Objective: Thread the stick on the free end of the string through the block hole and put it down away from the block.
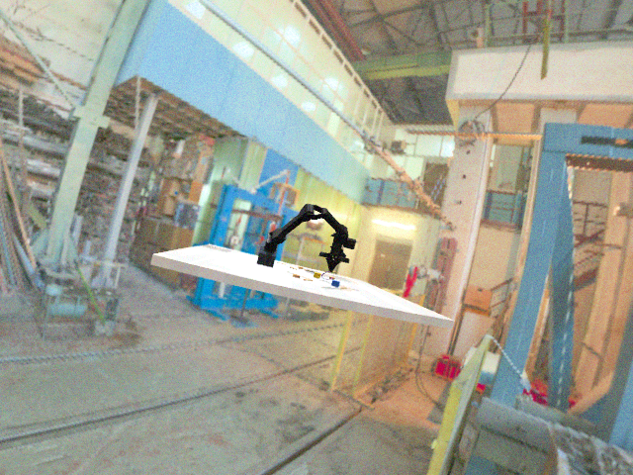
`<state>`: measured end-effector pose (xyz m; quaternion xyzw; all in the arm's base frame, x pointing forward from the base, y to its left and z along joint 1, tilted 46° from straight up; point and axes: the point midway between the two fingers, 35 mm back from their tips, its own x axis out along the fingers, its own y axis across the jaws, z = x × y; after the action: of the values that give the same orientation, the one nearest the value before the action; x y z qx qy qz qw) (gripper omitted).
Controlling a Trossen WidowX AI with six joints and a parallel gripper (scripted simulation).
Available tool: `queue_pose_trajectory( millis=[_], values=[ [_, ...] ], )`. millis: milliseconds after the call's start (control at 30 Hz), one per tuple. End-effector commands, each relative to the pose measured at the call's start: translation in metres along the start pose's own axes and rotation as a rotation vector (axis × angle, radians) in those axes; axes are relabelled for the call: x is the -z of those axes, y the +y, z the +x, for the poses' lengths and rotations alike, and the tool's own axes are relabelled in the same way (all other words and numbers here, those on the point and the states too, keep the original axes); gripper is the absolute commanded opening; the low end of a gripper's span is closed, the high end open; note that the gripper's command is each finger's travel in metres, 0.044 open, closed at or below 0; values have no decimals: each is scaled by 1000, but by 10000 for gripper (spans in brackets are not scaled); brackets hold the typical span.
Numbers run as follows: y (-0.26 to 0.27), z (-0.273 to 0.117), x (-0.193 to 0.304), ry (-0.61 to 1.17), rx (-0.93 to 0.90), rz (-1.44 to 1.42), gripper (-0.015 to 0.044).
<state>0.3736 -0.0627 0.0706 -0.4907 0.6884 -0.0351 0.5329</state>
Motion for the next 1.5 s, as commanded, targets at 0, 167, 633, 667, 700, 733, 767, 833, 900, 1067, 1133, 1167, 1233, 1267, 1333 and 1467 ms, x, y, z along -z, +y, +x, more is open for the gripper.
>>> queue_pose_trajectory(
  millis=[0,167,633,667,700,733,767,833,900,1067,1133,1167,1233,1267,1333,1467],
  values=[
    [1,1,-4,0,-6,-164,0],
    [2,1,-9,-1,-6,-345,0],
    [3,1,-21,-2,-5,-850,0],
    [3,1,-21,-2,-5,-886,0],
    [3,1,-22,-2,-5,-923,0],
    [3,1,-23,-2,-5,-959,0],
    [3,1,-24,-2,-5,-995,0],
    [4,1,-26,-2,-5,-1067,0],
    [4,1,-27,-2,-5,-1139,0],
    [5,1,-32,-2,-4,-1320,0],
    [5,1,-33,-2,-4,-1367,0],
    [5,1,-33,-2,-4,-1373,0],
    [5,1,-33,-2,-4,-1373,0],
    [5,1,-33,-2,-4,-1373,0],
    [5,1,-33,-2,-4,-1373,0],
    [3,1,-33,-3,-4,-1372,0]
  ],
)
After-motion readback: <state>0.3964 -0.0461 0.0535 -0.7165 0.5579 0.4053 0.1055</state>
